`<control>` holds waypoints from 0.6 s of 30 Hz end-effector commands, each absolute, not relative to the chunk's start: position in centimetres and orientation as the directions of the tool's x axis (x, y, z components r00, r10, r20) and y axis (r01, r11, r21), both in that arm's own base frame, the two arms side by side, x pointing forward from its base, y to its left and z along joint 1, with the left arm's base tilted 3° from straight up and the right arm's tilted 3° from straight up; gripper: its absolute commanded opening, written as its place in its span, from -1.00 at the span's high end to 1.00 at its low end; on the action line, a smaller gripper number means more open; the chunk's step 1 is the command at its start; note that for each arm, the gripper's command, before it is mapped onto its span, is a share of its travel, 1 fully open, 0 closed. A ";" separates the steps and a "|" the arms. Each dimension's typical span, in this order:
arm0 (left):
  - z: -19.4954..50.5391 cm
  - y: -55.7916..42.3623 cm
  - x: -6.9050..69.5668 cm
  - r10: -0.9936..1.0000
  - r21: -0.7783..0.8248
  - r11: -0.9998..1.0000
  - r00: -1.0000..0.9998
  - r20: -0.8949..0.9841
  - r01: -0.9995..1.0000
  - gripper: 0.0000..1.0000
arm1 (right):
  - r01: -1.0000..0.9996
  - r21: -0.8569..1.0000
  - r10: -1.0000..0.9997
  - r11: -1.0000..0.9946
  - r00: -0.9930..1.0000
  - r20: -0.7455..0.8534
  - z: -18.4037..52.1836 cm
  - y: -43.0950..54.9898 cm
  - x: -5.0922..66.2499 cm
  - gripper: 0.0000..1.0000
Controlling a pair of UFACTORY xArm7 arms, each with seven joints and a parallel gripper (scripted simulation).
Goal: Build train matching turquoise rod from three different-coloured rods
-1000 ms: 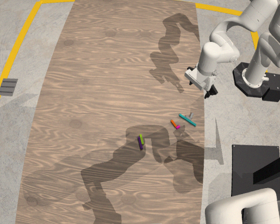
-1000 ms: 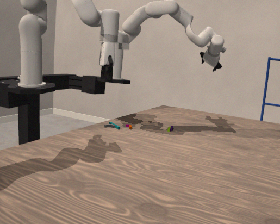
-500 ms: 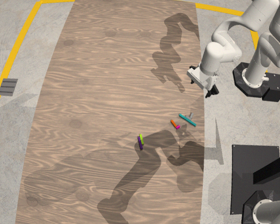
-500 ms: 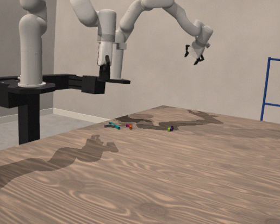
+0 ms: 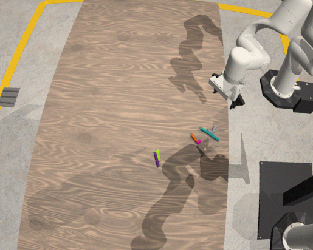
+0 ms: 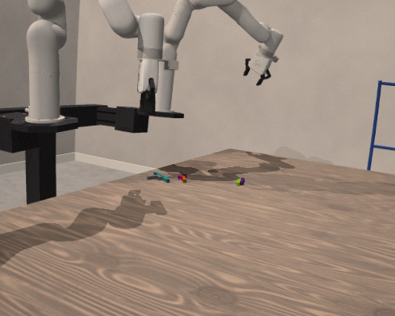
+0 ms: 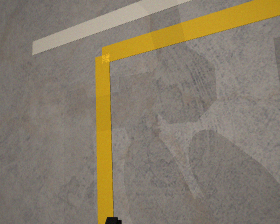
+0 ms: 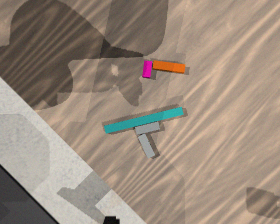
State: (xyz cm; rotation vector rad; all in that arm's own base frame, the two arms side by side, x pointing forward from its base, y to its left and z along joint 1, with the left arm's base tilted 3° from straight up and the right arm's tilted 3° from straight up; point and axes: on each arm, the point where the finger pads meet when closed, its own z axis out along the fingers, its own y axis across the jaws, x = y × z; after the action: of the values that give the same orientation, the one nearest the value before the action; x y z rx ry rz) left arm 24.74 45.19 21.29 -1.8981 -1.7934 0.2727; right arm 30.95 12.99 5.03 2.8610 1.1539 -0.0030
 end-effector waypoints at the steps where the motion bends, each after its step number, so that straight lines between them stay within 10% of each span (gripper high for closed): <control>1: 21.9 45.5 22.9 0.981 -0.467 -0.002 0.092 0.171 0.884 -1.00 | 0.693 0.053 0.693 -0.719 0.720 -0.020 5.1 13.1 31.1 -1.00; 18: 23.5 45.2 14.9 0.997 -0.353 -0.013 0.039 0.064 0.935 -1.00 | 0.693 0.053 0.693 -0.719 0.720 -0.020 5.1 13.1 31.1 -1.00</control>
State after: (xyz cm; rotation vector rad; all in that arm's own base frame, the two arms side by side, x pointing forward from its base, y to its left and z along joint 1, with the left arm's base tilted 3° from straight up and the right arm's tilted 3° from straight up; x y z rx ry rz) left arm 16.24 45.27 23.00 -2.0026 -1.9439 0.3041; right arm 30.95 12.99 5.03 2.8610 1.1539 -0.0030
